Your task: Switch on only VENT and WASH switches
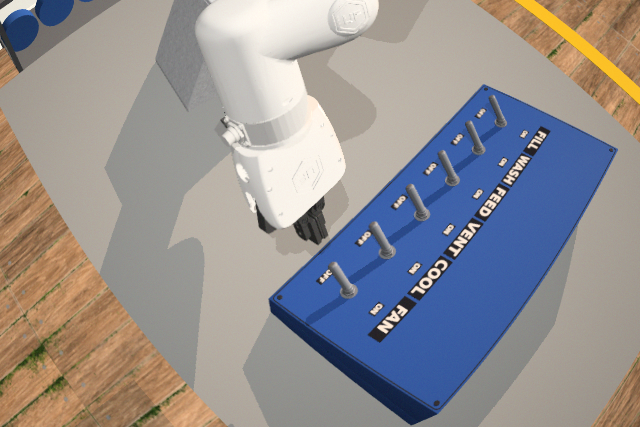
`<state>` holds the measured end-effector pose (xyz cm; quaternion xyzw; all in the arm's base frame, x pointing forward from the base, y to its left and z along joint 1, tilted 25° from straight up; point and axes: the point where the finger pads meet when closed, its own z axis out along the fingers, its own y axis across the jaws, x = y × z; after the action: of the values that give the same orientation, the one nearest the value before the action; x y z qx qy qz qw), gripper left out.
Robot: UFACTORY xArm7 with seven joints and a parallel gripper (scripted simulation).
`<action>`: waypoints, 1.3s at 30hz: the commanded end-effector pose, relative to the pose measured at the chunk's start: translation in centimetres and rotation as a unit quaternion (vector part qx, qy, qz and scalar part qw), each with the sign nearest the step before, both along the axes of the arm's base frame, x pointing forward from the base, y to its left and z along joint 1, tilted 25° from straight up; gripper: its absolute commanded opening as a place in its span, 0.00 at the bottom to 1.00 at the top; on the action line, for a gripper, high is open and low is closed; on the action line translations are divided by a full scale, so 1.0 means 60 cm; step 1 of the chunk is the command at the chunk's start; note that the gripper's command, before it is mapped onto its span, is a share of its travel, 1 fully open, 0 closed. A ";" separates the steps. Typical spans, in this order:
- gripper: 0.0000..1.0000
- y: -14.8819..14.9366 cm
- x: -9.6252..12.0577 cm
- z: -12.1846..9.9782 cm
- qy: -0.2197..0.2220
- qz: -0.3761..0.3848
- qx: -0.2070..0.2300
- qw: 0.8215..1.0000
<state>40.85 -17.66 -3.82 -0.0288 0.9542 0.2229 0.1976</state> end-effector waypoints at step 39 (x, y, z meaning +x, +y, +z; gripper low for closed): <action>0.00 0.175 -0.103 0.161 -0.001 -0.001 -0.002 1.000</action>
<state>35.17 -7.91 4.95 -0.0329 0.9526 0.2298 0.1964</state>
